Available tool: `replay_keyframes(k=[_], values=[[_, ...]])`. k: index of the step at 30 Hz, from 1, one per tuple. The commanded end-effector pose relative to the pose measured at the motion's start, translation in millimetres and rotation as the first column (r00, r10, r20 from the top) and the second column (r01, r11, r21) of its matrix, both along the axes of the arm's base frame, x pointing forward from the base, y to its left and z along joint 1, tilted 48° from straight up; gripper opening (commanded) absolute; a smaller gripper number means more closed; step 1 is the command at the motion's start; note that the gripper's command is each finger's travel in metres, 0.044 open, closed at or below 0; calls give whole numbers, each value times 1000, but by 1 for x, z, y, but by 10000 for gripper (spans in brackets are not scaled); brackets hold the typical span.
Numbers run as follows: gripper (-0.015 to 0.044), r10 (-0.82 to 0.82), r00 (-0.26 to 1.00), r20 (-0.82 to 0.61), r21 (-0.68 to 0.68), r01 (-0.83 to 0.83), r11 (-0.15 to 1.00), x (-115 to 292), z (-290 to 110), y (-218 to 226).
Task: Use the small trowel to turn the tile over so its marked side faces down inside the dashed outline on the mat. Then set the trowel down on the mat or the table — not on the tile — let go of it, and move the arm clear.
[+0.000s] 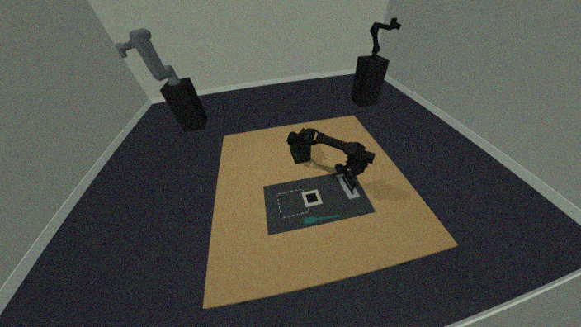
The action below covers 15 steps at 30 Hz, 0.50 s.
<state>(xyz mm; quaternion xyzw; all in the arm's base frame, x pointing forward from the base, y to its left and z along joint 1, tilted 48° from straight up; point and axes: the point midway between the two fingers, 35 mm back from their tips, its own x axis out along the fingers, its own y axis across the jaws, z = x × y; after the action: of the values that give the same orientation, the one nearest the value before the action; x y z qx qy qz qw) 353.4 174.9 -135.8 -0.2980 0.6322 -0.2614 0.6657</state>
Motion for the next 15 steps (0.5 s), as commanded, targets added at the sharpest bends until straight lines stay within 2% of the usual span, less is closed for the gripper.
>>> replay_keyframes(k=[1, 15], values=[[270, 1, 1000, -7, -8, -1, 1000, 1, -5, -7], [270, 1, 1000, -7, -9, -1, 1000, 2, -21, -24]])
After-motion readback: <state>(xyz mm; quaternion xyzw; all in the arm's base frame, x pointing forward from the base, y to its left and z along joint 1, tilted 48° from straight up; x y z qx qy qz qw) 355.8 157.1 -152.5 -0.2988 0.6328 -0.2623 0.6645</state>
